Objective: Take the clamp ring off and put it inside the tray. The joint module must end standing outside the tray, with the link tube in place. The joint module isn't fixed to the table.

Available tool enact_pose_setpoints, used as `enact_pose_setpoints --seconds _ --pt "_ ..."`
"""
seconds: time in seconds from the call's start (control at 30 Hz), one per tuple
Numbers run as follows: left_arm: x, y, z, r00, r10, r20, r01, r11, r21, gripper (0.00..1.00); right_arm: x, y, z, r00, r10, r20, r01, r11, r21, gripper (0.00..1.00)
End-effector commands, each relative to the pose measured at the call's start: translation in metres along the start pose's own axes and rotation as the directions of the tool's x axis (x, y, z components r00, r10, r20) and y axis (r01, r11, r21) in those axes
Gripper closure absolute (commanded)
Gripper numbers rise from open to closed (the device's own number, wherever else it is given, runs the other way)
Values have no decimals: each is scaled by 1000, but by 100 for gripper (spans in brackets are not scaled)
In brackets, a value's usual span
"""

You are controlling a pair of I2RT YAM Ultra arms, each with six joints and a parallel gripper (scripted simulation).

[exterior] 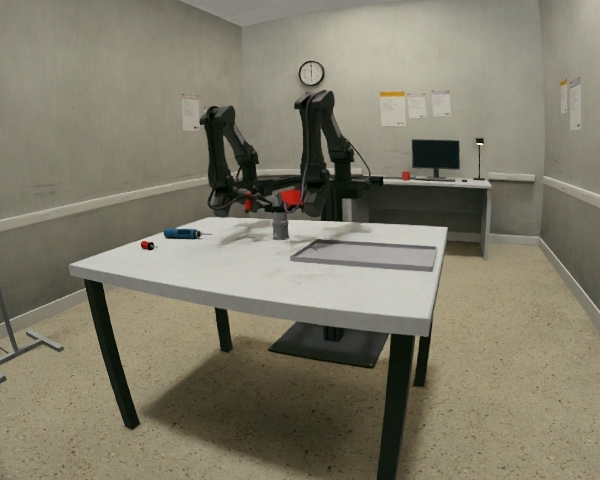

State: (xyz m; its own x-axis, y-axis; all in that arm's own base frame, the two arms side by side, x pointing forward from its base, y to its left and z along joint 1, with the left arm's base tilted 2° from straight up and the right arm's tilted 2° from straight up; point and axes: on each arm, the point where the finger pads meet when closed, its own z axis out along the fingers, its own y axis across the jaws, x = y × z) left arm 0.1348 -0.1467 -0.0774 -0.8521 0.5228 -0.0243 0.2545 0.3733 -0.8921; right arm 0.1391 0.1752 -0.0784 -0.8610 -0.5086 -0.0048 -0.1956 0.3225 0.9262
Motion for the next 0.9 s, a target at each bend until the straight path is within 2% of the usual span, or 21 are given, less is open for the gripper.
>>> enact_pose_setpoints --seconds 0.0,0.87 --pt "2 -12 -2 1000 -17 5 17 1000 17 94 2 14 1 1000 7 -5 -8 1000 -17 94" --pt "2 -30 -11 1000 -19 11 19 1000 18 94 2 33 -5 1000 9 0 -9 1000 -19 94"
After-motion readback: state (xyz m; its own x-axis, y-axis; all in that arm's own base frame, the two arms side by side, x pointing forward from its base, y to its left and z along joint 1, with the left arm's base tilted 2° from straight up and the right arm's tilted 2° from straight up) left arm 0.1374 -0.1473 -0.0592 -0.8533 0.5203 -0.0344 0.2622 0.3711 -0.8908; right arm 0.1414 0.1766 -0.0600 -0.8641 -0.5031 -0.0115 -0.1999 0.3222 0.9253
